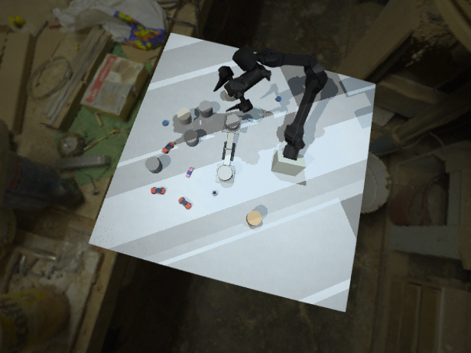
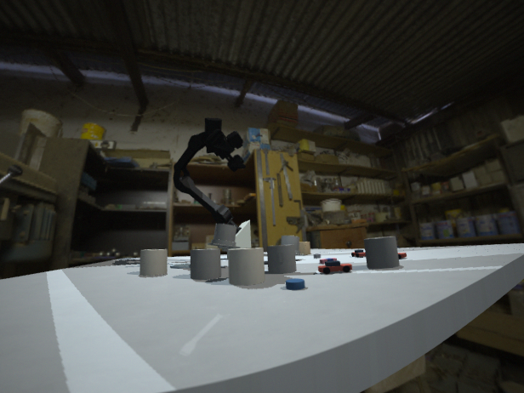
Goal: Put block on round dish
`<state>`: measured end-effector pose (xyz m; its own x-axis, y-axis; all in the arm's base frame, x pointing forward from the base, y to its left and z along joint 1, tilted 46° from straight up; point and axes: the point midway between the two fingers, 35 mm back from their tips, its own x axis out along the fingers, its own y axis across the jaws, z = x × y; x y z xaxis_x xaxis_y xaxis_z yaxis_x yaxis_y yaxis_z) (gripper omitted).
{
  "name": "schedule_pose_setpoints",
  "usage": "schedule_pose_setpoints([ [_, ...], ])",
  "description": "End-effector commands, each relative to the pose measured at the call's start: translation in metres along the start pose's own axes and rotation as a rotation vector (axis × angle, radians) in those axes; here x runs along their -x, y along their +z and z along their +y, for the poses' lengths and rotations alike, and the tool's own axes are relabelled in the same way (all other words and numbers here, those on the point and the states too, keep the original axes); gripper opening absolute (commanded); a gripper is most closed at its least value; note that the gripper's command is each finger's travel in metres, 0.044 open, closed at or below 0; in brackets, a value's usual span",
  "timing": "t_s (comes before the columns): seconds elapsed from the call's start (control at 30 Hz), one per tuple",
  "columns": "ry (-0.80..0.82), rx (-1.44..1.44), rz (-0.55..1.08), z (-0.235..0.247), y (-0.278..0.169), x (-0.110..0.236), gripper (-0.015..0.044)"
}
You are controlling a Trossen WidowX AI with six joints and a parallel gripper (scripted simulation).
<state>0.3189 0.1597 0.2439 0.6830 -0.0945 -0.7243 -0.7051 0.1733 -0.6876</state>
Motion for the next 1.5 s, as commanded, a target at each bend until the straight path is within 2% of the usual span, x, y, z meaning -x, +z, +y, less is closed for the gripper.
schedule_pose_setpoints([
  [0.0, 0.015, -0.089, 0.048, 0.029, -0.002, -0.003, 0.044],
  [0.2, 0.002, -0.25, 0.135, 0.082, -0.012, -0.008, 0.044],
  [0.43, -0.086, -0.43, 0.209, 0.136, -0.034, -0.01, 0.044],
  [0.77, -0.293, -0.66, 0.182, 0.19, -0.077, -0.009, 0.044],
  [1.03, -0.324, -0.711, 0.168, 0.195, -0.082, -0.01, 0.044],
  [1.47, -0.346, -1.098, 0.299, 0.196, -0.055, -0.039, 0.044],
])
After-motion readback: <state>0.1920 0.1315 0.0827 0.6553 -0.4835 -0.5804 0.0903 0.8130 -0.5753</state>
